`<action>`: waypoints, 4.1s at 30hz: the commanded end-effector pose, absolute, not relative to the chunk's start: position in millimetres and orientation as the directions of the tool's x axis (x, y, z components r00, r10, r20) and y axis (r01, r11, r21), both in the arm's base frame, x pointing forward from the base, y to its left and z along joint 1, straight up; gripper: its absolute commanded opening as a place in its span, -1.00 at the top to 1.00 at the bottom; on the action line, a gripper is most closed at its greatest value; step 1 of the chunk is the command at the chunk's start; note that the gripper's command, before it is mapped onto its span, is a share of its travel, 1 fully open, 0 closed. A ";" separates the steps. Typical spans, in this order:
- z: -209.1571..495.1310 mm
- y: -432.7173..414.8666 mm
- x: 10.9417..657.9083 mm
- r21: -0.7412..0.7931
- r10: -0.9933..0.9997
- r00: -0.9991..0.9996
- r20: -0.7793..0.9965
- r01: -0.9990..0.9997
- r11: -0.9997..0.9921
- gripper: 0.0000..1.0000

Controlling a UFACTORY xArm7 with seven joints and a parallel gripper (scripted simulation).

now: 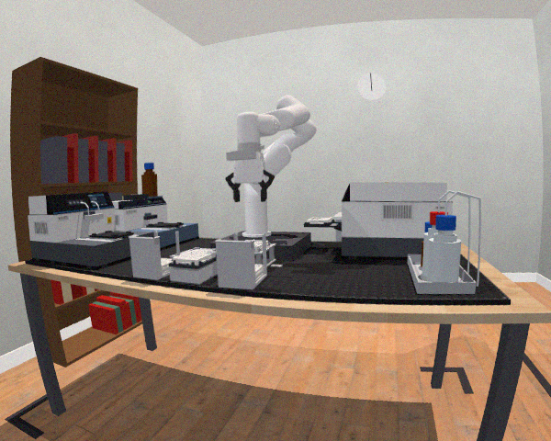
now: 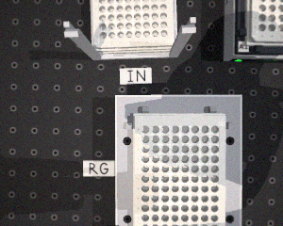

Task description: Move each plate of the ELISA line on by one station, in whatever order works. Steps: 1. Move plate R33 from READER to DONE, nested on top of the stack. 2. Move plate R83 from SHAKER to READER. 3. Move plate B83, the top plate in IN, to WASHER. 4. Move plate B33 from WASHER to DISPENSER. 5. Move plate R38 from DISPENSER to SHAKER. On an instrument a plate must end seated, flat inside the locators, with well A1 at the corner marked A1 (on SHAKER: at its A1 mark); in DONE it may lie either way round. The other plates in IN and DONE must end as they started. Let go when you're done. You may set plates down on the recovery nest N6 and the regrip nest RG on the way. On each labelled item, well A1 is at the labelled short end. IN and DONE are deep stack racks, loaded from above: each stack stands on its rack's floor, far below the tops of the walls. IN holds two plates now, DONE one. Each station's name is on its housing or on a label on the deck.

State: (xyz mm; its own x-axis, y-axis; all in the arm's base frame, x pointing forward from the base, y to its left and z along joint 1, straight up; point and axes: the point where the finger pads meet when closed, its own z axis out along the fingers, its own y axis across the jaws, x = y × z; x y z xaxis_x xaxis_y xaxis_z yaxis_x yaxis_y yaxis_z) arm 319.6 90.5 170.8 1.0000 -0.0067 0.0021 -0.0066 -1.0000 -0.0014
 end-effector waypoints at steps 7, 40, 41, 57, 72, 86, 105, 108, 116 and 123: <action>171.9 90.6 320.5 -0.002 -0.006 1.000 0.005 -0.006 -1.000 -1.00; 147.9 90.7 320.6 -0.002 -0.007 1.000 0.005 -0.007 -1.000 -1.00; 146.6 90.7 320.6 -0.002 -0.007 1.000 0.005 -0.007 -1.000 -1.00; 127.9 90.8 320.8 -0.002 -0.007 1.000 0.005 -0.007 -1.000 -1.00; 110.5 90.8 320.9 -0.002 -0.007 1.000 0.005 -0.007 -1.000 -1.00; 94.5 90.8 320.9 -0.002 -0.007 1.000 0.005 -0.007 -1.000 -1.00; 71.7 90.8 321.1 -0.002 -0.007 1.000 0.005 -0.007 -1.000 -1.00; 67.7 90.8 321.1 -0.002 -0.007 1.000 0.005 -0.007 -1.000 -1.00; 59.7 90.8 321.1 -0.002 -0.007 1.000 0.005 -0.007 -1.000 -1.00; 58.3 90.8 321.1 -0.002 -0.007 1.000 0.005 -0.007 -1.000 -1.00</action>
State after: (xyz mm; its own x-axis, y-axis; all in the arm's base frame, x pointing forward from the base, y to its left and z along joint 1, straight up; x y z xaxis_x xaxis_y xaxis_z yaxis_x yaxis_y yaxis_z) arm 320.0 90.6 58.0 1.0000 -0.0073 0.0021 -0.0073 -1.0000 -0.0012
